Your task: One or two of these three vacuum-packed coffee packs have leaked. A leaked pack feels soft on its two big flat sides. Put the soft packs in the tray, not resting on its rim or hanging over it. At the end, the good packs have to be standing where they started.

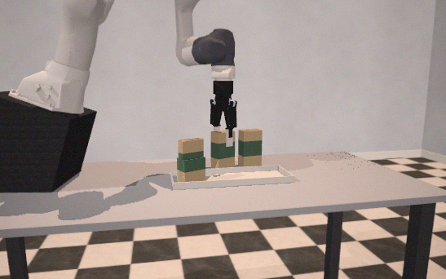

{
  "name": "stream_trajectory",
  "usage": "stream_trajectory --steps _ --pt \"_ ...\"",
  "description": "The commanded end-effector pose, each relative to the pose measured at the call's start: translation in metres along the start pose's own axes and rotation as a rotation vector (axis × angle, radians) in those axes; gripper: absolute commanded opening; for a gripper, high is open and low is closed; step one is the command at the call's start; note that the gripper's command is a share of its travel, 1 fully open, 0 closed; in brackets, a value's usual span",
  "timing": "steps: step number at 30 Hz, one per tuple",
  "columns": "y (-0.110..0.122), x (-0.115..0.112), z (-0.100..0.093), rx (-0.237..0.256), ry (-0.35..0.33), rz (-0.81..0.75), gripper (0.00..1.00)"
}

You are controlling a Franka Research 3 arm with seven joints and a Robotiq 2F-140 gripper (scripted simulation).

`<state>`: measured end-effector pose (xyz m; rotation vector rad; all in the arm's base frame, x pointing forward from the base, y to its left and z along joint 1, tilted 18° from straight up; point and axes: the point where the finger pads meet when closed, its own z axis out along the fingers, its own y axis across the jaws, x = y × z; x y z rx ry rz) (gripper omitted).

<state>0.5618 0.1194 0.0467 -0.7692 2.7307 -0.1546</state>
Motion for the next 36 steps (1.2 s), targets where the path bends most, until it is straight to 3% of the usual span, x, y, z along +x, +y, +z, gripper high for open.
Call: stream_trajectory --steps 1,36 --pt "0.0005 -0.0016 -0.0001 0.000 -0.004 0.002 0.54" --pt "0.0005 -0.0016 -0.0057 0.000 -0.004 0.002 0.54"
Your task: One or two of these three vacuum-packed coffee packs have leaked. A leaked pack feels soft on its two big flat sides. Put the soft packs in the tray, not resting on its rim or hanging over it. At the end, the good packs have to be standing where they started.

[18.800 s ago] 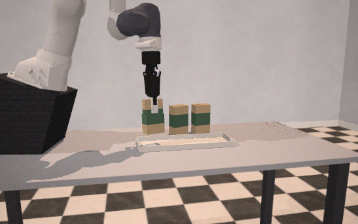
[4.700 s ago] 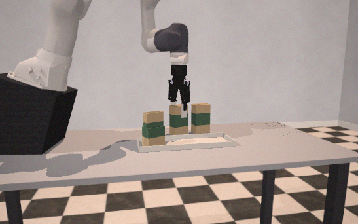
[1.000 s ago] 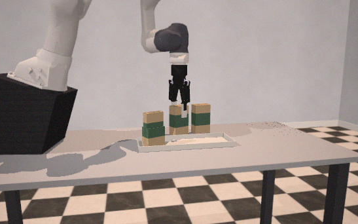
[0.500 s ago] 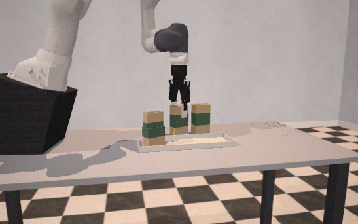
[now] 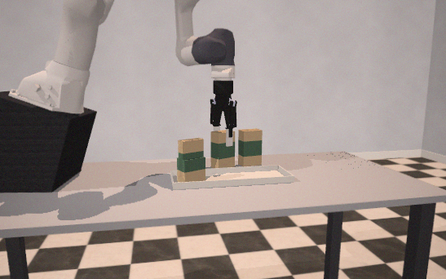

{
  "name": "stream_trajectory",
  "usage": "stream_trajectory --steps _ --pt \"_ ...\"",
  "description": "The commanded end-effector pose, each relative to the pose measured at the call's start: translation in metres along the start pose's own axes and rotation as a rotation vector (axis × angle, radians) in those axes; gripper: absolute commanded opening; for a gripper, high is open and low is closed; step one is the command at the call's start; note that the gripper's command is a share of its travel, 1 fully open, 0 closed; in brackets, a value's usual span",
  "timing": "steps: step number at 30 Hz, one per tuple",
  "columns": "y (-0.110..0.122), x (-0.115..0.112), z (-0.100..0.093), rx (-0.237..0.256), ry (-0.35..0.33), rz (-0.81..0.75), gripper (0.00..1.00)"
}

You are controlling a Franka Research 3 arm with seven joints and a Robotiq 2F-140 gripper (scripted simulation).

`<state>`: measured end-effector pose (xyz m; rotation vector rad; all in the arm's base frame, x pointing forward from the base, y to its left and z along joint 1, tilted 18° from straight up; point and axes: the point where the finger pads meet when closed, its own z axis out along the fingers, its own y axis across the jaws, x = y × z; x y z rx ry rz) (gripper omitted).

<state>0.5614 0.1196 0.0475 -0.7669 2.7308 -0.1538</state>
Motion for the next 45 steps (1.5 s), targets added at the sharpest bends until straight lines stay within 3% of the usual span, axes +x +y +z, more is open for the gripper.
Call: stream_trajectory --steps 1,3,8,11,26,28,32,34,45 --pt "0.000 -0.002 -0.005 0.000 -0.003 0.001 0.54" --pt "0.000 -0.002 -0.011 0.000 -0.003 0.001 0.54" --pt "0.000 -0.001 -0.061 0.000 -0.003 0.001 0.54" --pt "0.000 -0.001 -0.081 0.000 -0.003 0.001 0.54" --pt "0.000 -0.002 -0.083 0.000 -0.003 0.002 0.54" --pt "-0.005 -0.016 -0.083 0.001 -0.003 0.034 0.54" --pt "-0.027 -0.083 -0.083 0.002 -0.003 0.195 0.54" --pt "-0.033 -0.105 -0.083 0.000 -0.003 0.251 0.54" --pt "-0.035 -0.109 -0.083 0.000 -0.003 0.263 0.54"
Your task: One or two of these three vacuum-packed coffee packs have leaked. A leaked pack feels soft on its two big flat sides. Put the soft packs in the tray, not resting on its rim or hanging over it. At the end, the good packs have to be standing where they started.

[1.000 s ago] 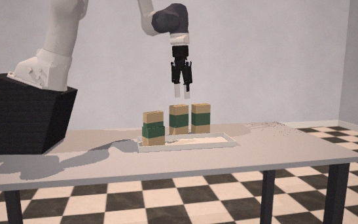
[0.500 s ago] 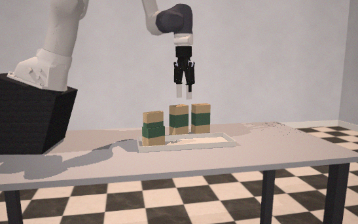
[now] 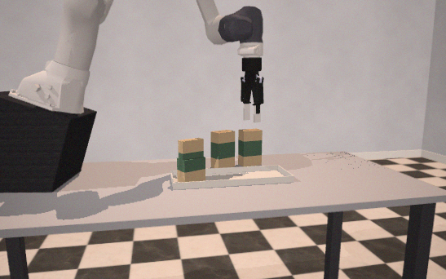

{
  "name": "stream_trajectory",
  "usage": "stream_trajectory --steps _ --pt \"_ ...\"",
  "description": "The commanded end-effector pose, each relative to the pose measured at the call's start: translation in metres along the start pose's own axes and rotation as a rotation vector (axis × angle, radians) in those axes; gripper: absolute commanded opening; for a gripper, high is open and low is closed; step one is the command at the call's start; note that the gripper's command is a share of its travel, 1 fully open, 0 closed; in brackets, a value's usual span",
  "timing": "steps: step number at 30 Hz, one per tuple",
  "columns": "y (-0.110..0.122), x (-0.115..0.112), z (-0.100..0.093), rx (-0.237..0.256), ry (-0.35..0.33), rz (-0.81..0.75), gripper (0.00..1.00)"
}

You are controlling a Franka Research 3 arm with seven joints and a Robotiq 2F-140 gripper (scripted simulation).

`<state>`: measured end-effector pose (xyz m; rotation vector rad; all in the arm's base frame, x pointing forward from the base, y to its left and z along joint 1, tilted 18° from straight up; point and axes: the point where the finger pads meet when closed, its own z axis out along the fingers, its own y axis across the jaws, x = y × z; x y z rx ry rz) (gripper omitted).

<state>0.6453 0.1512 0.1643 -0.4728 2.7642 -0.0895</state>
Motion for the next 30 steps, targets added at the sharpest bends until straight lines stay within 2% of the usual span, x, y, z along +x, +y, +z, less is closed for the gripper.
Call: stream_trajectory --steps 1,8,14,30 --pt "0.000 0.006 0.002 0.008 0.023 0.051 0.54" --pt "0.000 0.006 0.004 0.008 0.023 0.051 0.54" --pt "0.000 0.006 0.022 0.008 0.023 0.051 0.54" --pt "0.000 0.006 0.022 0.008 0.023 0.051 0.54"
